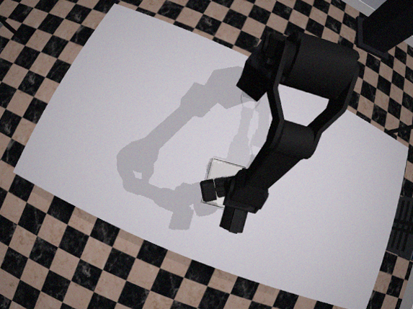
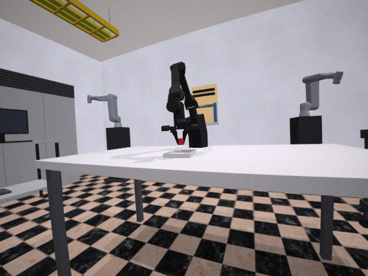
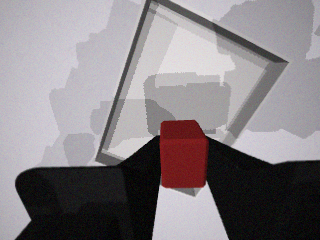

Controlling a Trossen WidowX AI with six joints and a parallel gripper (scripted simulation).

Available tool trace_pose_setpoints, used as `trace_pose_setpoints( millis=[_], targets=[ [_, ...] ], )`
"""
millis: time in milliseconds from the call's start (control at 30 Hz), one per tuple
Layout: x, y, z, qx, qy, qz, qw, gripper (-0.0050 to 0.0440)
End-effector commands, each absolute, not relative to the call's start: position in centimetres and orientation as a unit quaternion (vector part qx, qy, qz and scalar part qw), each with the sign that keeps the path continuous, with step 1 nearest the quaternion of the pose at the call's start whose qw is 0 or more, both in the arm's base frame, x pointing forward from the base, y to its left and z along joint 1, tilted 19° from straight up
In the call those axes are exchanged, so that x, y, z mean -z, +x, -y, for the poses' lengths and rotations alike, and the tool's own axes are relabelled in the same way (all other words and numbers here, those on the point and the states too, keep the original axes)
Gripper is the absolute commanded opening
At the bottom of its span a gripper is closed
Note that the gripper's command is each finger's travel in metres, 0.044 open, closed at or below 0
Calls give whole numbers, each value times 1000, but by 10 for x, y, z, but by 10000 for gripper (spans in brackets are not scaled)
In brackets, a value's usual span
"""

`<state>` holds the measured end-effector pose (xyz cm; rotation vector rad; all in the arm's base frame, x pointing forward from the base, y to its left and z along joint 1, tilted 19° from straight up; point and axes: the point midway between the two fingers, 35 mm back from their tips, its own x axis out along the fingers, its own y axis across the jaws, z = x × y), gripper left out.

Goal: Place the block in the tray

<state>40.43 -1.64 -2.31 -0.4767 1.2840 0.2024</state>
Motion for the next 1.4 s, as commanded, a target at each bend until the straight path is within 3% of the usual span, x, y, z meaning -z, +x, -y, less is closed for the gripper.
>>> trace_pose_setpoints(
  millis=[0, 1367],
  targets=[
    [18, 409, 18, -88, -221, -585, 775, 0],
    [60, 426, 23, -88, -221, -585, 775, 0]
  ],
)
